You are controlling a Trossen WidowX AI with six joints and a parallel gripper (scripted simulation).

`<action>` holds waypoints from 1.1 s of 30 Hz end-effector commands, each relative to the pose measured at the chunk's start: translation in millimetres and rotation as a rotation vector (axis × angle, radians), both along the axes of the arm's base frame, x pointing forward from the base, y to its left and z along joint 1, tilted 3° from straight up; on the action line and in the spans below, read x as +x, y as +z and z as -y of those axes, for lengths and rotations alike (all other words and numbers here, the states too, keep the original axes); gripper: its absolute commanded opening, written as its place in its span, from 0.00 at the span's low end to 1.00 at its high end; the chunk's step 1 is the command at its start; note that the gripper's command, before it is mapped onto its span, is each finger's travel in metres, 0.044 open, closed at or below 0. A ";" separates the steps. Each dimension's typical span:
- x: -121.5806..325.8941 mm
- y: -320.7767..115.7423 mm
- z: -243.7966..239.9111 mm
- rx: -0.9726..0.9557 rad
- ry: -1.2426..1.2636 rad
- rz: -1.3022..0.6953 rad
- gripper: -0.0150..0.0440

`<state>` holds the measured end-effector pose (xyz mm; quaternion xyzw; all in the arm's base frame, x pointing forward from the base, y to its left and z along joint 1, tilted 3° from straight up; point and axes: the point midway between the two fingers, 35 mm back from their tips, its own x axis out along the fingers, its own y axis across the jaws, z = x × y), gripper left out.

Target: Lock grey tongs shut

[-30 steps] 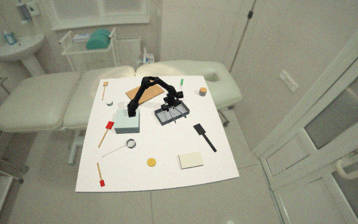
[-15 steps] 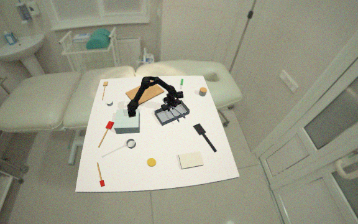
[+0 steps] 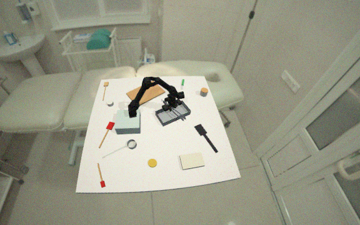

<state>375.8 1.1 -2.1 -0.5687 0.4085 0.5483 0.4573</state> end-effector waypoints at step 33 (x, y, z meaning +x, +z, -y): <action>-6.0 100.7 4.3 0.004 -0.006 -0.002 0.00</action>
